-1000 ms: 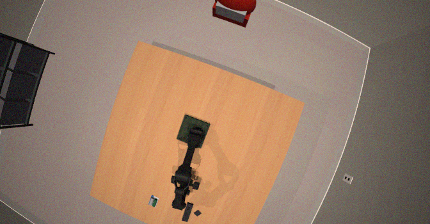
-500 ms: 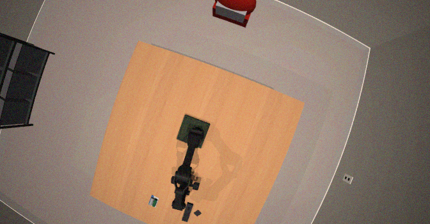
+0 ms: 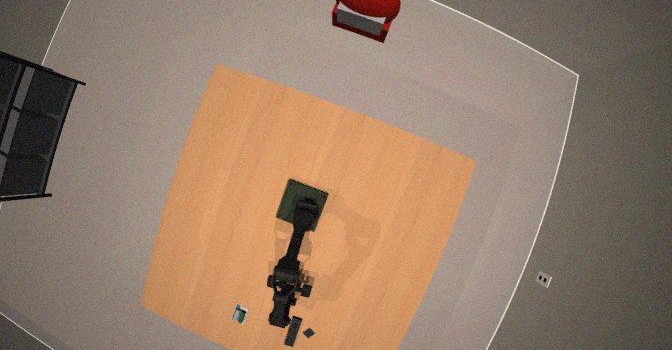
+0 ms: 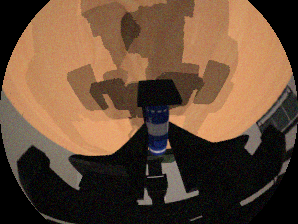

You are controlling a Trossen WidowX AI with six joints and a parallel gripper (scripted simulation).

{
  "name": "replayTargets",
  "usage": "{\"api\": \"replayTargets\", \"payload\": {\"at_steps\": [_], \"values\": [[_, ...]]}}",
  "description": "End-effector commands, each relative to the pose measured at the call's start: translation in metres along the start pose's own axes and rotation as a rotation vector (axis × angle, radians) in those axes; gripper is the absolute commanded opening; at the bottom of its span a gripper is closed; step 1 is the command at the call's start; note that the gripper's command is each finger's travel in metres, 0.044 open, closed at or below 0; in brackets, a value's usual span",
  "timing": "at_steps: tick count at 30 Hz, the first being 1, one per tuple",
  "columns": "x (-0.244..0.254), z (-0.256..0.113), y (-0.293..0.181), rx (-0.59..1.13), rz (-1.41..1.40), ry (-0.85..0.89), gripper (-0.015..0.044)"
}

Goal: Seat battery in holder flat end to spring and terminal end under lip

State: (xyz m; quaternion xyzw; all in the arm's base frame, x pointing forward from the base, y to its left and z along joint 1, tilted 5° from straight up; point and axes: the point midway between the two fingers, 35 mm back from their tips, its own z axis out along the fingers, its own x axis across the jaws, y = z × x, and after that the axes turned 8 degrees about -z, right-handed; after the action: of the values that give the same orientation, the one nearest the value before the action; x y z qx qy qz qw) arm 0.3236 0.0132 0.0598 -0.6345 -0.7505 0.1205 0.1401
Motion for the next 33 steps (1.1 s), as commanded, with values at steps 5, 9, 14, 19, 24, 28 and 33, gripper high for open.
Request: {"api": "replayTargets", "payload": {"at_steps": [5,9,14,19,24,28,33], "values": [[-0.0008,0.0007,0.0036,-0.055,-0.004,-0.009,0.0075],[-0.0007,0.0013,0.0034,-0.074,-0.004,-0.012,0.0075],[-0.0007,0.0021,0.0031,-0.098,-0.004,-0.015,0.0075],[-0.0007,0.003,0.0028,-0.122,-0.005,-0.018,0.0075],[-0.0006,0.0038,0.0024,-0.146,-0.005,-0.022,0.0075],[-0.0006,0.0045,0.0021,-0.165,-0.005,-0.024,0.0075],[-0.0006,0.0053,0.0017,-0.189,-0.006,-0.027,0.0075]]}}
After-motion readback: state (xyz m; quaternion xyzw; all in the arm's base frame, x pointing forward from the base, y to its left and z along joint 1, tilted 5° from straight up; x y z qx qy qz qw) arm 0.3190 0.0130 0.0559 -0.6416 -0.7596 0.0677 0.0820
